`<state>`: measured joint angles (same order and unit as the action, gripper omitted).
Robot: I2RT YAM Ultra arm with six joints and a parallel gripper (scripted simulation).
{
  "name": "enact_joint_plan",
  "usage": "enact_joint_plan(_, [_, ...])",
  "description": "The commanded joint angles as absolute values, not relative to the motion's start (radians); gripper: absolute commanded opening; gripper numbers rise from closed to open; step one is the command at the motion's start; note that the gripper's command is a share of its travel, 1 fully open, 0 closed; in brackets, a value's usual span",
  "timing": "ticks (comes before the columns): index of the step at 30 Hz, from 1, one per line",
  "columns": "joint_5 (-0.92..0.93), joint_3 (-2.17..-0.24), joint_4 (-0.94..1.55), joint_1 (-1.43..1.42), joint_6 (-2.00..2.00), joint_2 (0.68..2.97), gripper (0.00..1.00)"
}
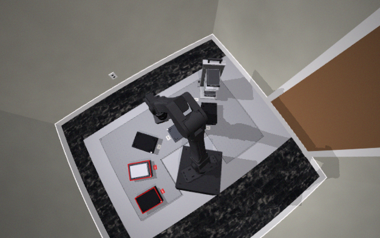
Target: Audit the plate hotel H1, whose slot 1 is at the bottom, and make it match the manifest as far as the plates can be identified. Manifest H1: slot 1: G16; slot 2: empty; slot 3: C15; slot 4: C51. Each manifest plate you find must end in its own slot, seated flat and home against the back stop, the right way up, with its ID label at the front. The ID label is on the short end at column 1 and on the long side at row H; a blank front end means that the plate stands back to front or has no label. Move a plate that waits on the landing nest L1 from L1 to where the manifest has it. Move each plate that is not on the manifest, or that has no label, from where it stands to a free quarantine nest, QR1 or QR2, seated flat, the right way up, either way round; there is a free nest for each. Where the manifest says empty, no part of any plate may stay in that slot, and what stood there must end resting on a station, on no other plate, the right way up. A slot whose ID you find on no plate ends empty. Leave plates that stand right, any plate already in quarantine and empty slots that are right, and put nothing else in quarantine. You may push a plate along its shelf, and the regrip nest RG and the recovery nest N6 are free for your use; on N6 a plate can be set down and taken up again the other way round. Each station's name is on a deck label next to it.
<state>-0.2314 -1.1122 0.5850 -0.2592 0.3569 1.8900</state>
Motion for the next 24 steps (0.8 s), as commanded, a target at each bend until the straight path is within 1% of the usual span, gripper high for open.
enact_joint_plan(1, [-0.229,-1.099,0.580,-0.259,0.288,1.862,0.00])
enact_joint_plan(17, [-0.214,-0.912,0.559,-0.229,0.086,1.723,0.00])
enact_joint_plan(24, [-0.214,-0.893,0.594,-0.232,0.090,1.669,0.00])
